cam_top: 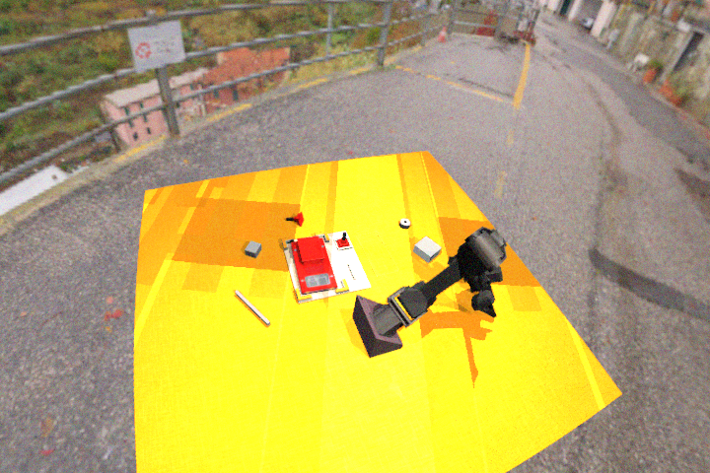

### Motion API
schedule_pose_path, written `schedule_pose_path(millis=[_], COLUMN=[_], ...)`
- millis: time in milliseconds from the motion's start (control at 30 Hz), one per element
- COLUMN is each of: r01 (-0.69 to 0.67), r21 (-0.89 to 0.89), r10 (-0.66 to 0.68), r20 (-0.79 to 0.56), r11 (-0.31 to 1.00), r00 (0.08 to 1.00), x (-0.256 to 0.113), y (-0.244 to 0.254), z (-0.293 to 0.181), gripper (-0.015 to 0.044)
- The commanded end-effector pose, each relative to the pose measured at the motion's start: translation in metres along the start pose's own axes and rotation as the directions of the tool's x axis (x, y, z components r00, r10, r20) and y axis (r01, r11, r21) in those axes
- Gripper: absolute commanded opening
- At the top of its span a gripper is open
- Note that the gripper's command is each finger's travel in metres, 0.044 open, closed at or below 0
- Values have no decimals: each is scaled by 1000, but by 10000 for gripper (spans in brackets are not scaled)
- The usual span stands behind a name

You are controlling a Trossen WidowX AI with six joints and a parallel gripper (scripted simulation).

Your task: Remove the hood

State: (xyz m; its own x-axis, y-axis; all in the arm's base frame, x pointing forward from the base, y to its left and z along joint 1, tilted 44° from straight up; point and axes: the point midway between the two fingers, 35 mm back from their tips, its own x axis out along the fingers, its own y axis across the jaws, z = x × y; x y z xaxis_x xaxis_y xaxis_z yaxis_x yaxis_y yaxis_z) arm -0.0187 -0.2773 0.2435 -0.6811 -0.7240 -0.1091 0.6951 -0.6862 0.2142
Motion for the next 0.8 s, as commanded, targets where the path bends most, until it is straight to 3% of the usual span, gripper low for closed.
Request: schedule_pose_path(millis=[0,367,767], r01=[-136,-459,-749], r21=[-60,-165,-234], r10=[133,420,637], r20=[-62,-224,-407], r11=[989,873,619], r00=[989,880,654], x=[-17,-82,-184], y=[37,114,169], z=[-8,-31,-63], gripper=[440,440,440])
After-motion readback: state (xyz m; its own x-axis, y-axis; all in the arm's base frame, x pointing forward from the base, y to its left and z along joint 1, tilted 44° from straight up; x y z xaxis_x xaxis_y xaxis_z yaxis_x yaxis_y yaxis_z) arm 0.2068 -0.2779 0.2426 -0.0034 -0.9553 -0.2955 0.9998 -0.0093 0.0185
